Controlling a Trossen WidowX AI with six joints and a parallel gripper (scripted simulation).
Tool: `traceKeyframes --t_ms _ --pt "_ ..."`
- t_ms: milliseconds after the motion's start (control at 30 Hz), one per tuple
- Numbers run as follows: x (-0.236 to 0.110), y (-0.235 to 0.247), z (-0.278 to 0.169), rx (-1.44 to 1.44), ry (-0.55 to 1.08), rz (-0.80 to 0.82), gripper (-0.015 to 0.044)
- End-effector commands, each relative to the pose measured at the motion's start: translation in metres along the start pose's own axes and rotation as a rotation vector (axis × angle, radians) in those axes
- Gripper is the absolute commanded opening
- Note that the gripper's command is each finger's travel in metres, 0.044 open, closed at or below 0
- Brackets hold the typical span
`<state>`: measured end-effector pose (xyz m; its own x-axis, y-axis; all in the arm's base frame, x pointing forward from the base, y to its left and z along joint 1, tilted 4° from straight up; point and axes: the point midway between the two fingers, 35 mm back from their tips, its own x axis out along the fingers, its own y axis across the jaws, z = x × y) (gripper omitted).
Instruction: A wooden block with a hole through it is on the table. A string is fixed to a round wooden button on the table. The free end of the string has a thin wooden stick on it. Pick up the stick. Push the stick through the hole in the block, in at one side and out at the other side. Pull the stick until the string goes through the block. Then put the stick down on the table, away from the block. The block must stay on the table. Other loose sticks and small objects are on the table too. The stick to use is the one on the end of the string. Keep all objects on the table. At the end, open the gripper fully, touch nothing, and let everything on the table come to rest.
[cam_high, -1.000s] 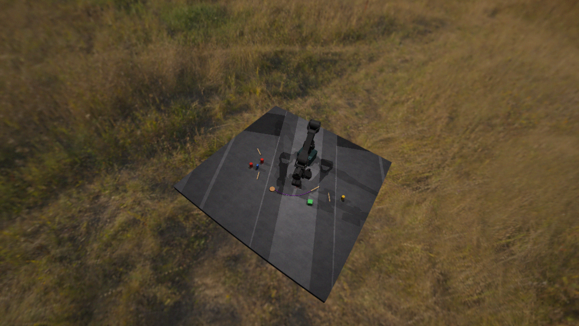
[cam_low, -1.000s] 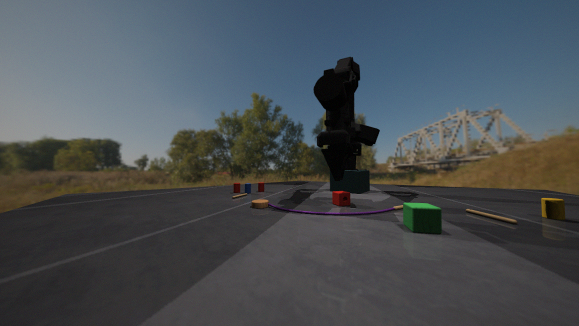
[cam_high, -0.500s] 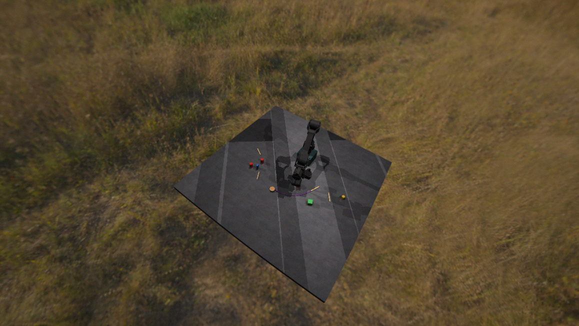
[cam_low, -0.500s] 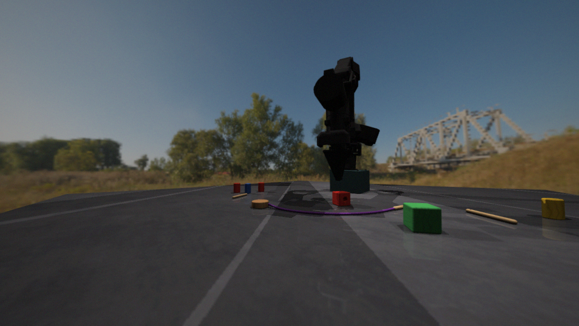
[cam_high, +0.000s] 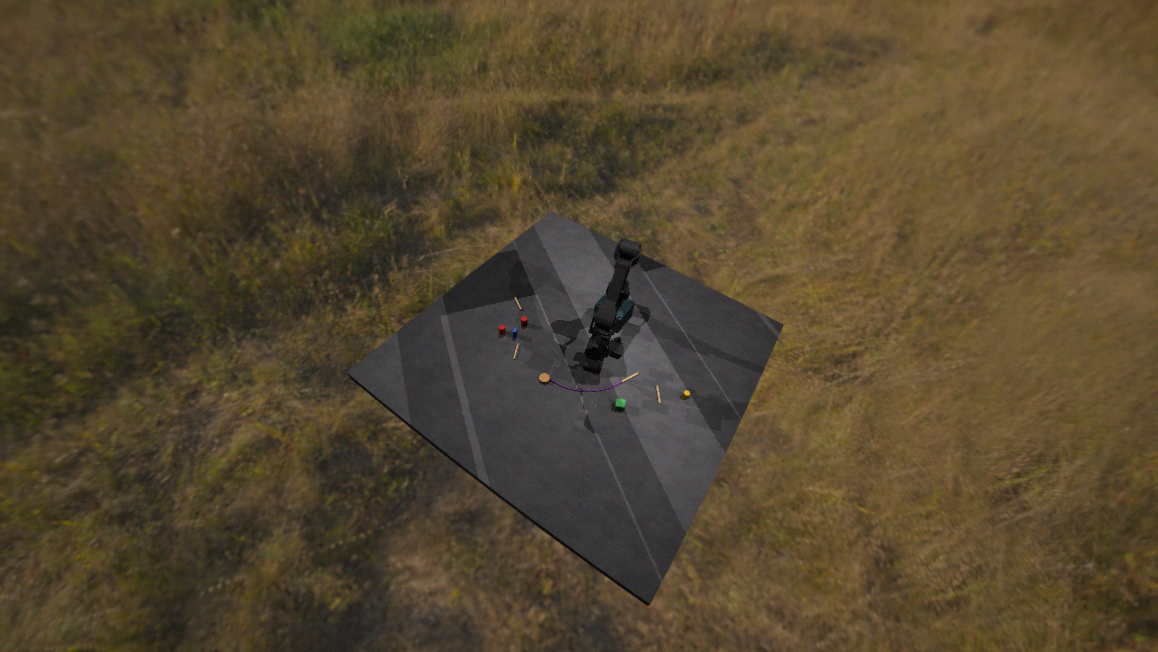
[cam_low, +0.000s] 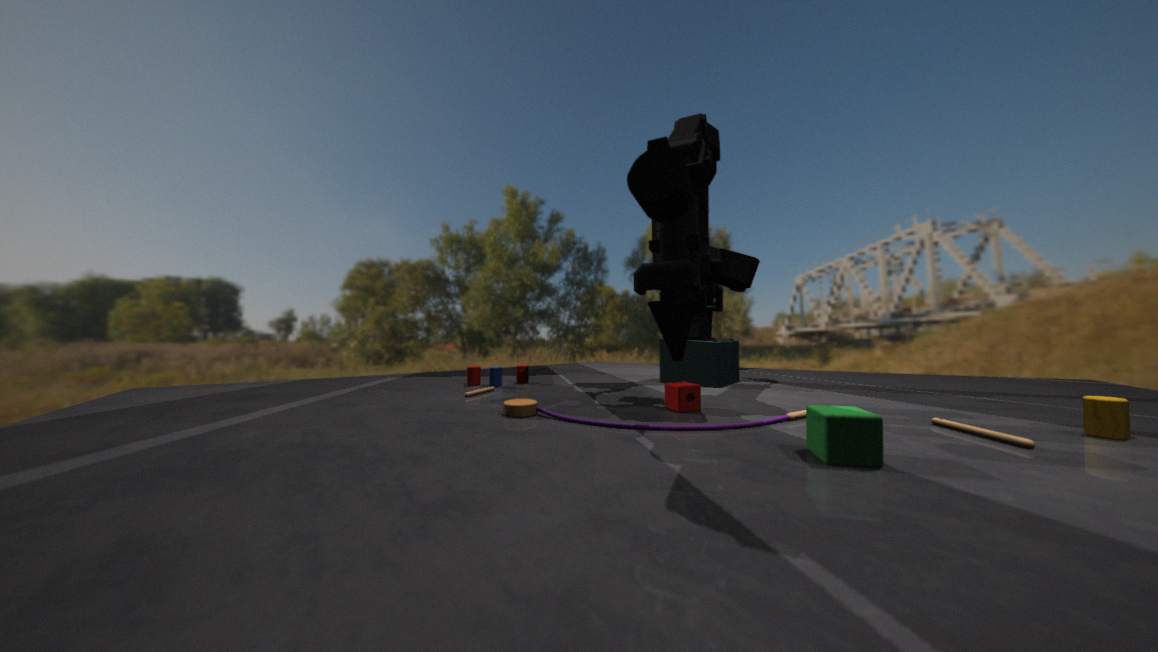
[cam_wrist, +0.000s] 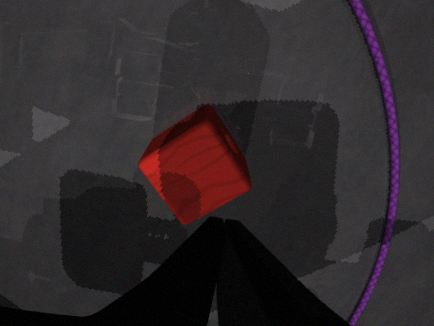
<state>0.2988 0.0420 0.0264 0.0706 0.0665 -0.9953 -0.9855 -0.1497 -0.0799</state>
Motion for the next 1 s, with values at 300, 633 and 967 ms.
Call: traceKeyframes --t_ms 300,633,967 --pt "0.0 0.0 0.0 0.0 0.0 0.0 0.0105" --pt "0.0 0.0 0.0 0.0 0.0 0.0 0.0166" --pt "0.0 0.0 0.0 0.0 0.0 0.0 0.0"
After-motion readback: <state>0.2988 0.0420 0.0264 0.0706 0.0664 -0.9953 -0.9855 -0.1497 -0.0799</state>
